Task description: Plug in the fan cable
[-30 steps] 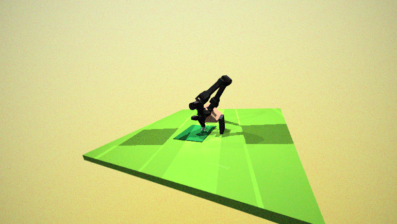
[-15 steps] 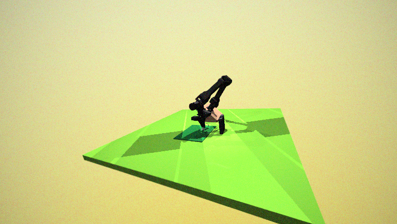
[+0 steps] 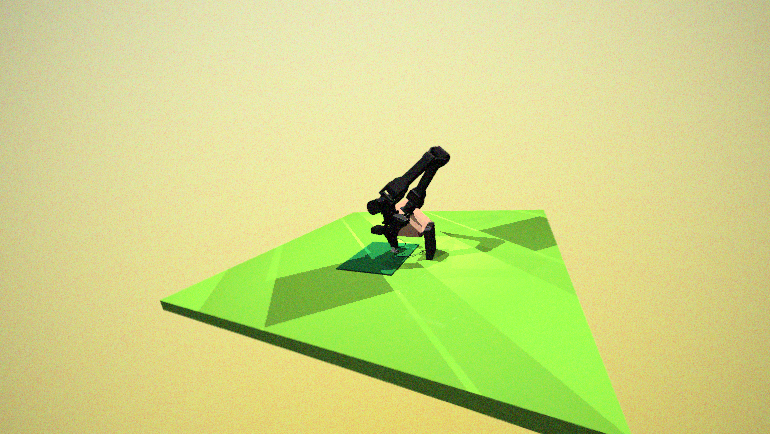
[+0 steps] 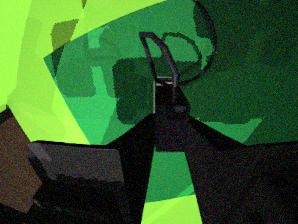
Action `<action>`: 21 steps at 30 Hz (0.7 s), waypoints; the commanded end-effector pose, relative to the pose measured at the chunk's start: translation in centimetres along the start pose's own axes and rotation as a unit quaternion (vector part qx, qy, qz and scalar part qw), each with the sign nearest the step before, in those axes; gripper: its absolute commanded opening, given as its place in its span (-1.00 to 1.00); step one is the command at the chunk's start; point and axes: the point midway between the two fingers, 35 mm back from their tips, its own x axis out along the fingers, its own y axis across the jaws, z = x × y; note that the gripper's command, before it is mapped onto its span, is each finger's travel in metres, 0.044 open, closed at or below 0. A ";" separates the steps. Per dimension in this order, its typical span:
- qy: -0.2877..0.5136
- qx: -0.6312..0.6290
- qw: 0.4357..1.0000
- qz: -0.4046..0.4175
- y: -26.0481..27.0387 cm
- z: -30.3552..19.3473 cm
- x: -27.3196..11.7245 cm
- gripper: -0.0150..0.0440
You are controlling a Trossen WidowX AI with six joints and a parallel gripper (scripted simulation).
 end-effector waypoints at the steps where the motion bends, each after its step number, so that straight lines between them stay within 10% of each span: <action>1: -0.003 0.002 1.000 0.001 0.0 0.1 0.3 -0.49; 21: -0.003 0.002 1.000 0.001 0.0 0.1 1.6 -0.49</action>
